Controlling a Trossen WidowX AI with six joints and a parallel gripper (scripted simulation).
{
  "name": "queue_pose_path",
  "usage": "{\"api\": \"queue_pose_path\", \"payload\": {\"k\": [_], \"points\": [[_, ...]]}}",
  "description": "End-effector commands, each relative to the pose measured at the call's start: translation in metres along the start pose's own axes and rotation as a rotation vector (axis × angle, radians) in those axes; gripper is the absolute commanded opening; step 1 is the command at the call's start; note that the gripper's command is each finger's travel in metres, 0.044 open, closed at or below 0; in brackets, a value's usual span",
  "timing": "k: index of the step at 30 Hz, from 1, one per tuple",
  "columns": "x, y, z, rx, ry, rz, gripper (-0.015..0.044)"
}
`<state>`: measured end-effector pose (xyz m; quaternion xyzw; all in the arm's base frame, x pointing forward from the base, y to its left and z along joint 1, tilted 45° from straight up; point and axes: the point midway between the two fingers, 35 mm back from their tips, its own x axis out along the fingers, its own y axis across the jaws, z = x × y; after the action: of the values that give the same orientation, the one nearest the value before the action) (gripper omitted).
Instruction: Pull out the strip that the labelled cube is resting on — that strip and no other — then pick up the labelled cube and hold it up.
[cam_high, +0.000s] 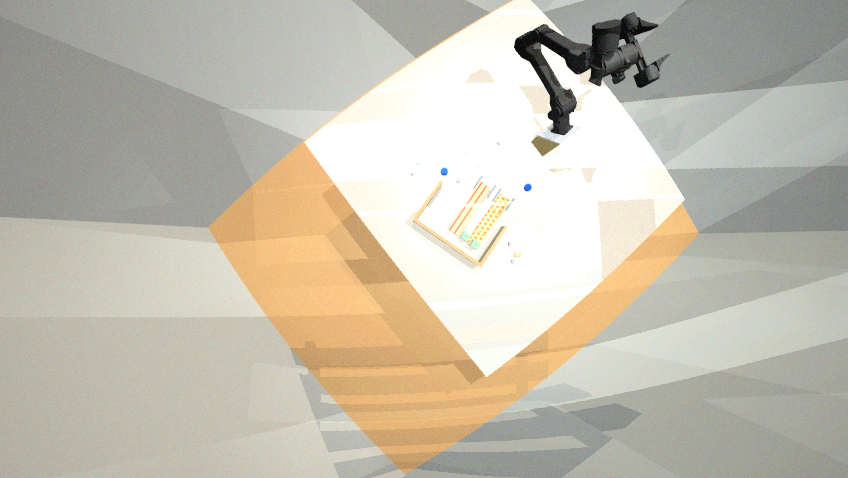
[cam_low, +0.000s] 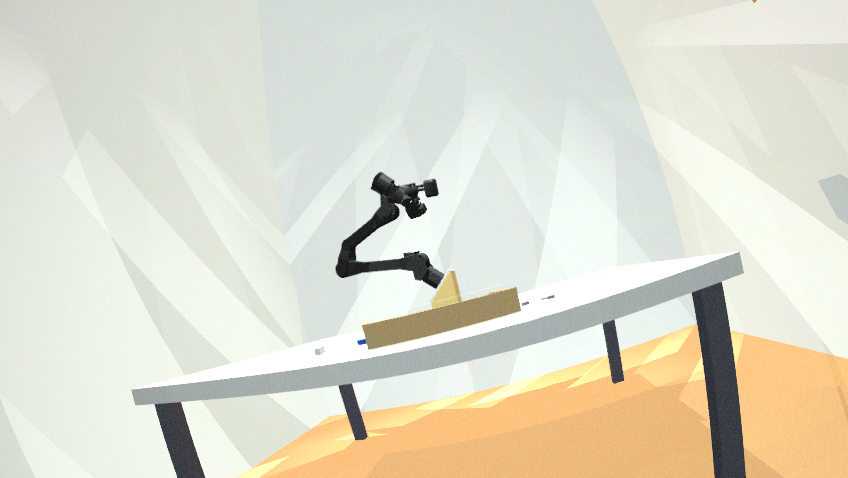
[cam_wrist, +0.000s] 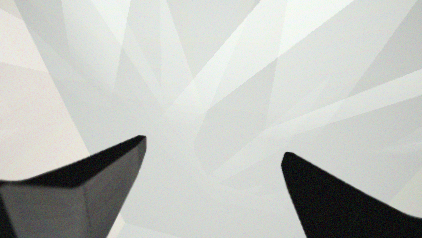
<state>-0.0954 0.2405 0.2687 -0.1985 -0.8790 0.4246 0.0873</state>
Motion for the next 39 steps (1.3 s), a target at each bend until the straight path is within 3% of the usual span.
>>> {"api": "queue_pose_path", "payload": {"k": [1, 10, 21, 31, 39], "points": [[-0.001, 0.002, -0.001, 0.011, 0.009, 0.009, 0.04], [-0.061, 0.104, -0.057, 0.554, 0.533, 0.366, 0.04], [-0.213, 0.205, -0.06, 1.139, 1.481, 0.563, 0.04], [-0.359, 0.221, 0.014, 1.241, 2.515, 0.413, 0.04], [-0.437, 0.18, 0.101, 0.767, 3.29, 0.068, 0.04]]}}
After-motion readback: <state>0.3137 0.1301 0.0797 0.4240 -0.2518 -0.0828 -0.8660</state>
